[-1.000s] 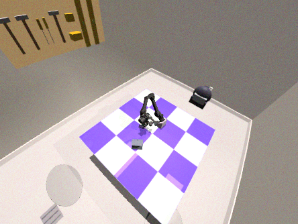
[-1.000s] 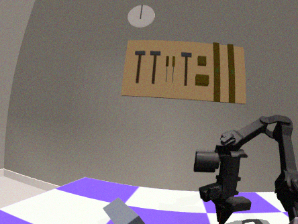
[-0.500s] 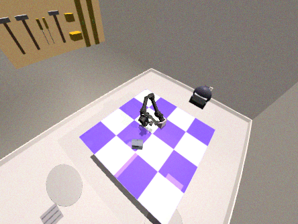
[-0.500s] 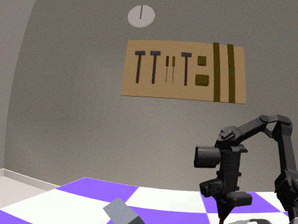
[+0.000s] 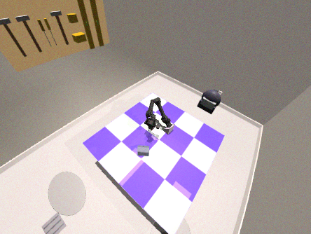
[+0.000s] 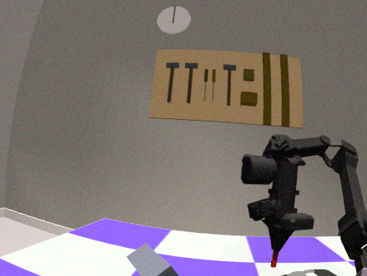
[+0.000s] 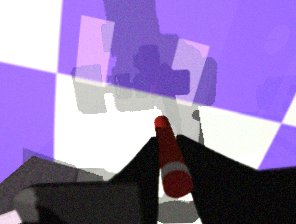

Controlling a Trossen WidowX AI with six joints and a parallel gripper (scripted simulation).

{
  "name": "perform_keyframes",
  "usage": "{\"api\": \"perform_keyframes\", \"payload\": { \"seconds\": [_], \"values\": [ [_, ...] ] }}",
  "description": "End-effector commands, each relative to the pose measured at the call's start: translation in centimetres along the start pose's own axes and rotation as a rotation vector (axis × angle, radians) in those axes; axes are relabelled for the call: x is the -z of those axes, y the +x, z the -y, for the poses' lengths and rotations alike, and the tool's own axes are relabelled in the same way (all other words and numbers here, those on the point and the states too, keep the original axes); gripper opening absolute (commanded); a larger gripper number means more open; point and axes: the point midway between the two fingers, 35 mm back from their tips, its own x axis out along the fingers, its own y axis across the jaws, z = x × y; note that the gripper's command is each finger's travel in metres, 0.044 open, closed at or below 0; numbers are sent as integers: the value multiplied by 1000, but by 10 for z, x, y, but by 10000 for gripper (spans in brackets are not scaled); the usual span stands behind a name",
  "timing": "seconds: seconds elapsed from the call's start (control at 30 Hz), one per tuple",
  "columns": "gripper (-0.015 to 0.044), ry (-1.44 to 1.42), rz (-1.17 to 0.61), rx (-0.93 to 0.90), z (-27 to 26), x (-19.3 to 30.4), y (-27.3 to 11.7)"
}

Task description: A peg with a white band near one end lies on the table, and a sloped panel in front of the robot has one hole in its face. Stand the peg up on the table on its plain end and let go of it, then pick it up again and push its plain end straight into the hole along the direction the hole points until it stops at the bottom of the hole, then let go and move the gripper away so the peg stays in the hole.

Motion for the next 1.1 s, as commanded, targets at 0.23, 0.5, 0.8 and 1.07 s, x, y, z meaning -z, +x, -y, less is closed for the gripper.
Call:
{"api": "perform_keyframes", "payload": {
  "seconds": [0.23,0.5,0.8,1.07],
  "values": [
    [0,5,14,-31,-3,-3,-13],
    [0,7,56,-104,-8,-12,-8],
    [0,7,115,-178,-12,-23,-5],
    [0,4,177,-235,-14,-33,-3]
  ]
}}
